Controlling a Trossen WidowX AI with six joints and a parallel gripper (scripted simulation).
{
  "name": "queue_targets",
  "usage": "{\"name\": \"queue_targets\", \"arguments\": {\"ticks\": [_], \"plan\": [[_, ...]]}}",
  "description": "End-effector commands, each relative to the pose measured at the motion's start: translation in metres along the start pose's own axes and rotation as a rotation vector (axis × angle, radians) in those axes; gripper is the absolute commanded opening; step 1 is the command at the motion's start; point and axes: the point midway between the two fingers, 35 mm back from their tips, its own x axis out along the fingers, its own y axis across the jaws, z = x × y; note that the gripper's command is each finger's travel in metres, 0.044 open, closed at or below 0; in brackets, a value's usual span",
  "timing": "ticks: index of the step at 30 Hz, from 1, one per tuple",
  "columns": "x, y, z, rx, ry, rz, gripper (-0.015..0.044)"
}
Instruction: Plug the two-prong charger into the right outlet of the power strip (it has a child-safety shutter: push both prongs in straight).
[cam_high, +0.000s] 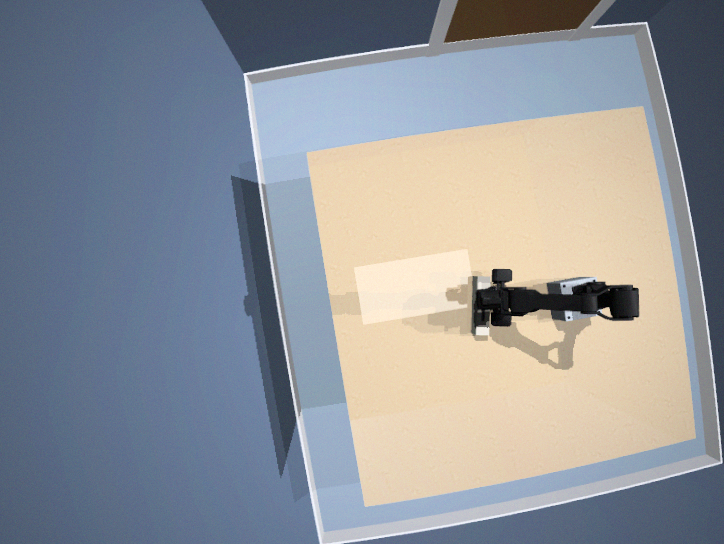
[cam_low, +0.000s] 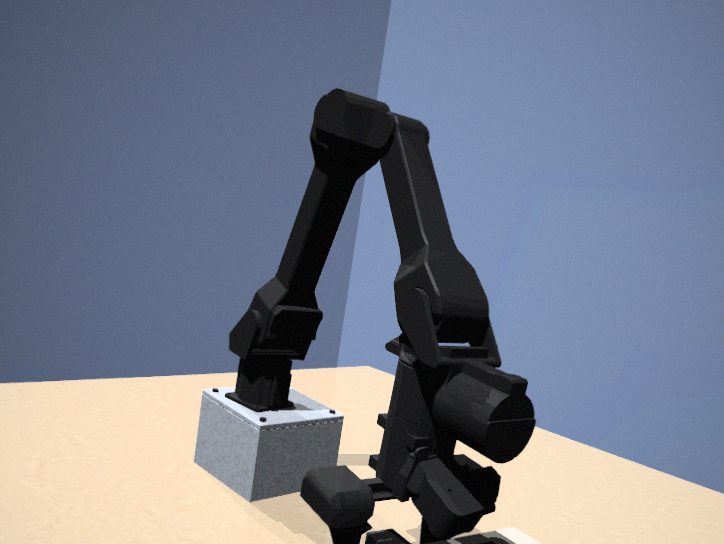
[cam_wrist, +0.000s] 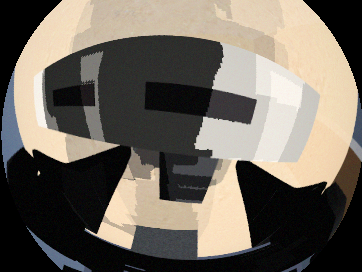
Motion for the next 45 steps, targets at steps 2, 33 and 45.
{"name": "queue_targets", "arguments": {"ticks": [2,33,45], "plan": [[0.0,0.0,-0.003,0.003,-0.005,-0.002,0.044],[0.001,0.0,-0.026,0.003,-0.01,-0.002,0.044],[0.002,0.0,-0.04,0.003,-0.009,-0.002,0.044]]}}
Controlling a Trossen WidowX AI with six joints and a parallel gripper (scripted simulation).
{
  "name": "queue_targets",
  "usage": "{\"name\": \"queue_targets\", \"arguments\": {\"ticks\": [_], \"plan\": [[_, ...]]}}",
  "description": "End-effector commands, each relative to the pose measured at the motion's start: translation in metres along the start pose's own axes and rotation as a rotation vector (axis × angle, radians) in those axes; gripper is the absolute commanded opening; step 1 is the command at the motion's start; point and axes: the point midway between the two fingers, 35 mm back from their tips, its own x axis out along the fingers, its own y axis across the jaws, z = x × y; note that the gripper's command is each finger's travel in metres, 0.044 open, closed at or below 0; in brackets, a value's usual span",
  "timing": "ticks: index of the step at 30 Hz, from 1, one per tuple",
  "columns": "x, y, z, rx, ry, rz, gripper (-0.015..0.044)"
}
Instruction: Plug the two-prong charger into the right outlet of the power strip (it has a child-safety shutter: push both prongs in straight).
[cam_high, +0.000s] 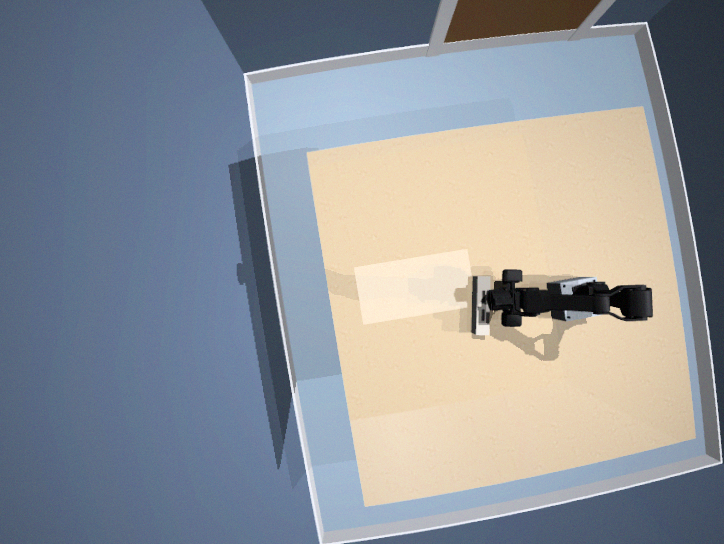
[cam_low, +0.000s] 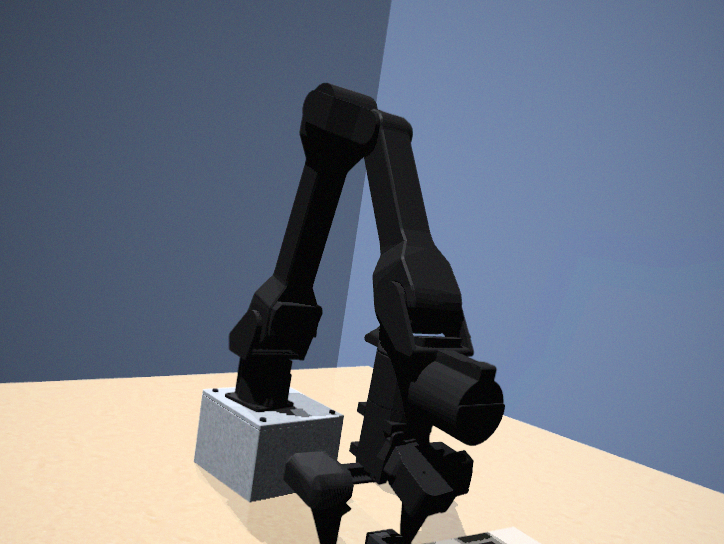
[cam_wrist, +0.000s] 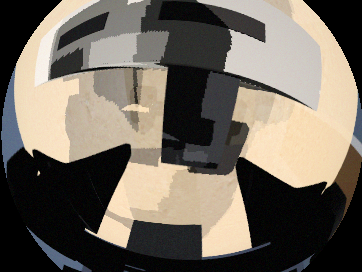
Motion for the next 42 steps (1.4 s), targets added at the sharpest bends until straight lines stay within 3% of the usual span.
{"name": "queue_targets", "arguments": {"ticks": [1,22,35,42], "plan": [[0.0,0.0,-0.006,0.006,-0.003,-0.002,0.044],[0.002,0.0,-0.025,0.0,-0.005,-0.001,0.044],[-0.074,-0.001,-0.013,0.006,-0.57,-0.006,0.044],[-0.078,-0.001,-0.013,0.007,-0.601,-0.005,0.044]]}}
